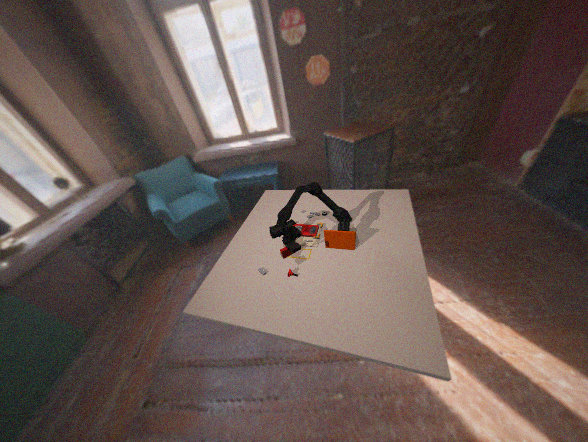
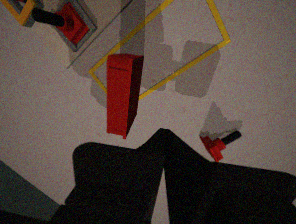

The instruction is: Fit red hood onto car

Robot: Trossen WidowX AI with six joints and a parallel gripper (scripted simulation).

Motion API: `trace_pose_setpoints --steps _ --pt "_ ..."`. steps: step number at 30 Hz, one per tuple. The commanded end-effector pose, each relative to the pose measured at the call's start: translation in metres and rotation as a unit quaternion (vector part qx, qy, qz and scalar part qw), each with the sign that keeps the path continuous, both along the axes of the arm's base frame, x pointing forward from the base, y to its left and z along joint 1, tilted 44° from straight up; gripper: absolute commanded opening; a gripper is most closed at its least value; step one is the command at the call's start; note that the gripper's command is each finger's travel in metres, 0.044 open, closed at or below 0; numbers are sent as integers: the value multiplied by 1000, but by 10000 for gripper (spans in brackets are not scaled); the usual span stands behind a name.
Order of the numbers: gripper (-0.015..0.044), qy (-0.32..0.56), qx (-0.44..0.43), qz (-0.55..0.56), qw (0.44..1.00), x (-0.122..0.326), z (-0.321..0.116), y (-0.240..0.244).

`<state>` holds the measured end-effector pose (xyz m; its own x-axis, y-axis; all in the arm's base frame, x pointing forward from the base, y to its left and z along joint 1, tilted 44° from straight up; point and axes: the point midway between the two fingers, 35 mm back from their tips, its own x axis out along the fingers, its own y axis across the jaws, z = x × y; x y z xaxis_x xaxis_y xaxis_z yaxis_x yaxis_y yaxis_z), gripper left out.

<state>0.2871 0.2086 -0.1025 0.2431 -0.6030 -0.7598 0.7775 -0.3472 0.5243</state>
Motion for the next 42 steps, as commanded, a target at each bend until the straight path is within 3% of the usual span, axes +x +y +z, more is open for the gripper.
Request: trace_pose_setpoints --steps 1,16,42 --pt "0 -6 -20 1 1000 0 0 -3" --pt "0 34 -30 -57 997 11 -33 -32" --pt "0 33 -29 -56 997 28 -23 -39"
